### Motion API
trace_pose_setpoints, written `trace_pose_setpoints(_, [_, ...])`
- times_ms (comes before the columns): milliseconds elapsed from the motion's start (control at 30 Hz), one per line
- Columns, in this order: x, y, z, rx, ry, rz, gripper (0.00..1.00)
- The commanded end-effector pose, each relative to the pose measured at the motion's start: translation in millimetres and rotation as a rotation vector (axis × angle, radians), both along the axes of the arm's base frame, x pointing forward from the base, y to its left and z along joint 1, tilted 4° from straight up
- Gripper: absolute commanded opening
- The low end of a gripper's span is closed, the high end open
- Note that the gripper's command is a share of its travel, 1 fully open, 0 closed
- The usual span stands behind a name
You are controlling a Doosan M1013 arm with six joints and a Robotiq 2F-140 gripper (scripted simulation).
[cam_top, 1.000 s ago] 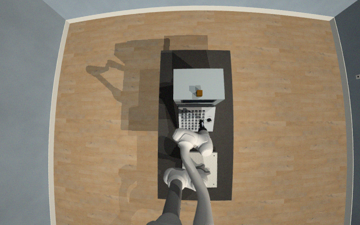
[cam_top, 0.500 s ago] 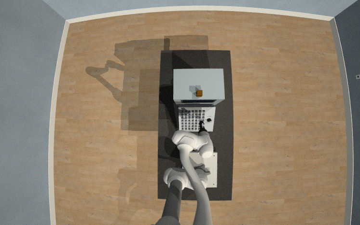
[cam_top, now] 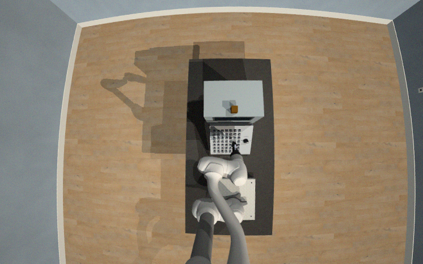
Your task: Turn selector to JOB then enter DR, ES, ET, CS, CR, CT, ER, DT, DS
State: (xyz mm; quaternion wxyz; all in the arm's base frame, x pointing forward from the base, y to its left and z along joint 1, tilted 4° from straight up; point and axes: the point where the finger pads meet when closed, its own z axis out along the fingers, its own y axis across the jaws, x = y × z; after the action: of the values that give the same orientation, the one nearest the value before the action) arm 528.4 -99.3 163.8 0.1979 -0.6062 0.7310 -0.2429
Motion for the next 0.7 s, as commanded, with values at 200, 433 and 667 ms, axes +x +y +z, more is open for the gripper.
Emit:
trace_pose_setpoints(200, [3,14,0,0.0,0.0,-0.002,0.0])
trace_pose_setpoints(433, [4,13,-3,0.0,0.0,-0.002,0.0])
trace_pose_setpoints(667, [11,12,-12,0.0,0.0,-0.002,0.0])
